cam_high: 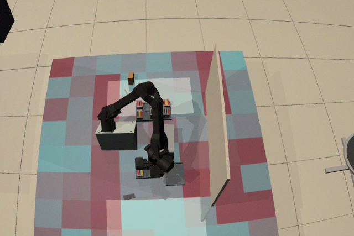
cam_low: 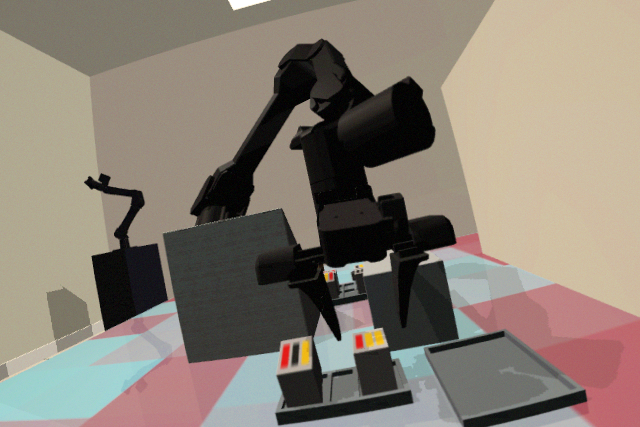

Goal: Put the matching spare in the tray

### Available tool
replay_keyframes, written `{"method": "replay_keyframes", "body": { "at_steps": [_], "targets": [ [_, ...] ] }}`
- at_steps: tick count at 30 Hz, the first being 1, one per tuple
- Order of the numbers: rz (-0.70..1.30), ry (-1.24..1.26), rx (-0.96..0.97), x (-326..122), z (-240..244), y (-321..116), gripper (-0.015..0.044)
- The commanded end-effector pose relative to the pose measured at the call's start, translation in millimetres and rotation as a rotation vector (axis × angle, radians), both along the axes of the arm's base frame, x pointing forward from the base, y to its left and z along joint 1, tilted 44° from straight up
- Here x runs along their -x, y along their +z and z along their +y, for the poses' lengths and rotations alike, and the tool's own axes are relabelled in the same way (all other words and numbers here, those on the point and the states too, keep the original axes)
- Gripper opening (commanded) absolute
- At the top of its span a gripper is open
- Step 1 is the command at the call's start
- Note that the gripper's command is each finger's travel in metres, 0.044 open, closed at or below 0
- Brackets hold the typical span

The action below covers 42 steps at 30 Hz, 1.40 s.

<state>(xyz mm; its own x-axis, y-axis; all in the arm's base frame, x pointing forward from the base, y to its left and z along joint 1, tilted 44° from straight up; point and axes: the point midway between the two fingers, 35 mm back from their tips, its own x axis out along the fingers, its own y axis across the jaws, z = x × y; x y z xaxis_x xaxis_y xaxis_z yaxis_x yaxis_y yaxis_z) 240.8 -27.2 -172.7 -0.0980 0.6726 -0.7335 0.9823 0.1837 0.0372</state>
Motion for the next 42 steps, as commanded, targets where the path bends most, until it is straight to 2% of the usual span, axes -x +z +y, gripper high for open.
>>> {"method": "replay_keyframes", "body": {
  "at_steps": [1,31,36,42],
  "targets": [
    [0.008,-0.002,-0.008,4,7,-4,0.03],
    [0.009,-0.001,-0.013,10,32,-28,0.03],
    [0.008,0.003,-0.009,10,31,-29,0.0169],
    [0.008,0.003,-0.009,10,31,-29,0.0129]
  ]
}}
